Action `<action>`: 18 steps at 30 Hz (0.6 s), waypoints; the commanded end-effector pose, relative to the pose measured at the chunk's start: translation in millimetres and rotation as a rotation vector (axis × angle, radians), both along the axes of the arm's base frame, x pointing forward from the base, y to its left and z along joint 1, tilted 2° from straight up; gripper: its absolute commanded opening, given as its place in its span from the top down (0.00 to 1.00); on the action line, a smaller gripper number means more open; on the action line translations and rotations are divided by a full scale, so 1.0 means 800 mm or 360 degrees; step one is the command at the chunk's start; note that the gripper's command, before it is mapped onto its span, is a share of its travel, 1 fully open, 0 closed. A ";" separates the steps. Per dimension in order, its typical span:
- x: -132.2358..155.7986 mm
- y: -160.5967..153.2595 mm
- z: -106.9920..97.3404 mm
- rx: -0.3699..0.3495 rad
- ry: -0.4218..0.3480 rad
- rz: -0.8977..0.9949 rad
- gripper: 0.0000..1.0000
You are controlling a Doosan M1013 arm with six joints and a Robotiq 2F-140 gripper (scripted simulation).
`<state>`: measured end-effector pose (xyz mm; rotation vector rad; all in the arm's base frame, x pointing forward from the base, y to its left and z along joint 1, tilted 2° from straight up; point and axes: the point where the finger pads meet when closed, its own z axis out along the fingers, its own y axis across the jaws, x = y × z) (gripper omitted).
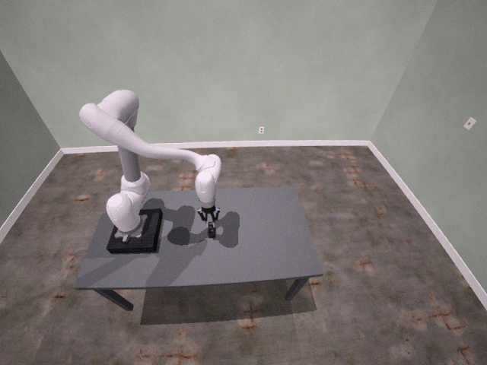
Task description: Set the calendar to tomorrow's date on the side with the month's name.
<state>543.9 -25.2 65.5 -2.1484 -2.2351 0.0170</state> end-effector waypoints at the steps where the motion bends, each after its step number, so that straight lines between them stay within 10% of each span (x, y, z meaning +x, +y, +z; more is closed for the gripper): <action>1: 0.000 0.000 0.000 0.0000 0.0000 0.0000 0.83; 18: 0.001 0.017 -0.001 0.0021 -0.0012 0.0568 0.83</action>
